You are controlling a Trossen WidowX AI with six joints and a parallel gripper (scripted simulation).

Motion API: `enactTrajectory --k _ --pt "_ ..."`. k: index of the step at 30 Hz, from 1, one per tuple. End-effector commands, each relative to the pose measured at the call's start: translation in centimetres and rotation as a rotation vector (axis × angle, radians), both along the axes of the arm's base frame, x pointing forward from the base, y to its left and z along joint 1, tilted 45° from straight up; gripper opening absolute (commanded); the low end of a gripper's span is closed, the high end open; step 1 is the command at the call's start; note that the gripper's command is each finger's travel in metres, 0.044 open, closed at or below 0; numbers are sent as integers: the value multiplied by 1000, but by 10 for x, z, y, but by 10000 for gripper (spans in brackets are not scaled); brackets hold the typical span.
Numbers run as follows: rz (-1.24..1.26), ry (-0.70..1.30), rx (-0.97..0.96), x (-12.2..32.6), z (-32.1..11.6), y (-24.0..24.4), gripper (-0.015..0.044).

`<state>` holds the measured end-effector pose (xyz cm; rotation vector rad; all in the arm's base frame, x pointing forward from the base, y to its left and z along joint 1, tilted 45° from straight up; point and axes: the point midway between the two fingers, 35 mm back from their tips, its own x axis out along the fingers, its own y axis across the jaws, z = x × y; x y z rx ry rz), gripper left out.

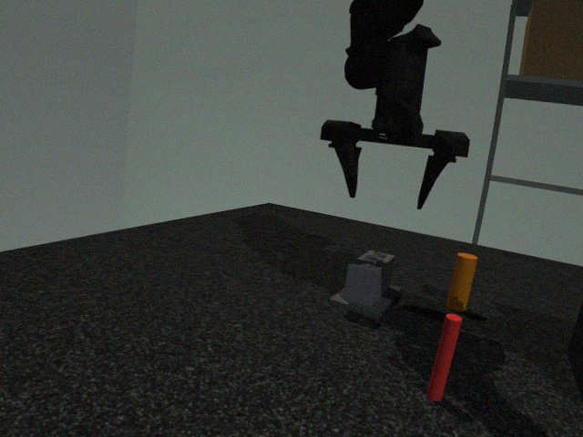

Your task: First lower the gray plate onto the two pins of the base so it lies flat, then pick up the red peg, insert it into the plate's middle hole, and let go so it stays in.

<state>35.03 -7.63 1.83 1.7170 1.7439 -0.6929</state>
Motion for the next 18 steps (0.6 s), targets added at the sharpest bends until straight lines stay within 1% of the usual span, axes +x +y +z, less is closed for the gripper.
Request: enactTrajectory --k 1,6,11,14,18 --pt "64 -64 -11 -12 34 24 440" --pt "167 -159 -16 -45 77 63 440" --pt "273 -262 -3 -87 108 102 440" --pt "333 -319 7 -114 119 121 440" --pt "347 -332 9 -123 120 124 440"
